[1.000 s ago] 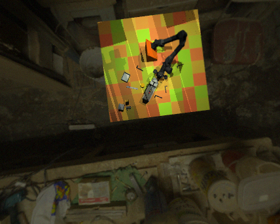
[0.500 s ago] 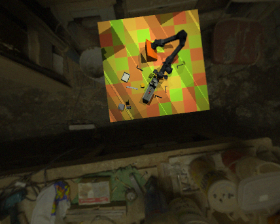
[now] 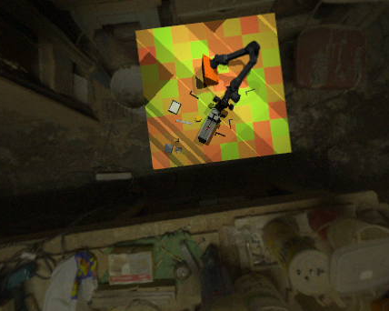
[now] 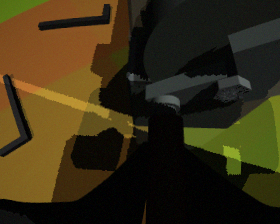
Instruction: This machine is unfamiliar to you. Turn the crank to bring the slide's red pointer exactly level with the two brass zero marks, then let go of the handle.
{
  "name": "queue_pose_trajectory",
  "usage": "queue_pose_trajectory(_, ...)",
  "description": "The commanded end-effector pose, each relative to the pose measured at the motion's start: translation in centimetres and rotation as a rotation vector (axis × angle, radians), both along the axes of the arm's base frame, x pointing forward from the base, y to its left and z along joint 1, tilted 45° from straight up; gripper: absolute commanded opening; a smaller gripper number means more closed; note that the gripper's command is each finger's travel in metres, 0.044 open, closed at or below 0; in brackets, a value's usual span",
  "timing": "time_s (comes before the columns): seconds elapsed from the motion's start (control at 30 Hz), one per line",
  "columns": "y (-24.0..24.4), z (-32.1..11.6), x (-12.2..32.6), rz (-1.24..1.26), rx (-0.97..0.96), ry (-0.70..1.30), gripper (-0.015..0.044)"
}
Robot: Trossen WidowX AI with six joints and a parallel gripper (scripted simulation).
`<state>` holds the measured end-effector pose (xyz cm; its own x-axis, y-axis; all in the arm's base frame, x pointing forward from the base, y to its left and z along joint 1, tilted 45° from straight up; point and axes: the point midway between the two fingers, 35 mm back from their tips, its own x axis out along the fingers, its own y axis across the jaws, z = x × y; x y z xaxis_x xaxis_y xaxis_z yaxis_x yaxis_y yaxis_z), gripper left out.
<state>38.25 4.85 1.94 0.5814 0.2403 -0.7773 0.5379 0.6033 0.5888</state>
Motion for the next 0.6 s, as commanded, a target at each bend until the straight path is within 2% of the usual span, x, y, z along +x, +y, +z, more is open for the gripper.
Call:
queue_pose_trajectory(0.0,-0.25,0.89,0.26,-0.002,0.001,-0.019,0.0)
queue_pose_trajectory(0.57,-1.05,1.77,0.29,-0.002,0.001,-0.019,0.0)
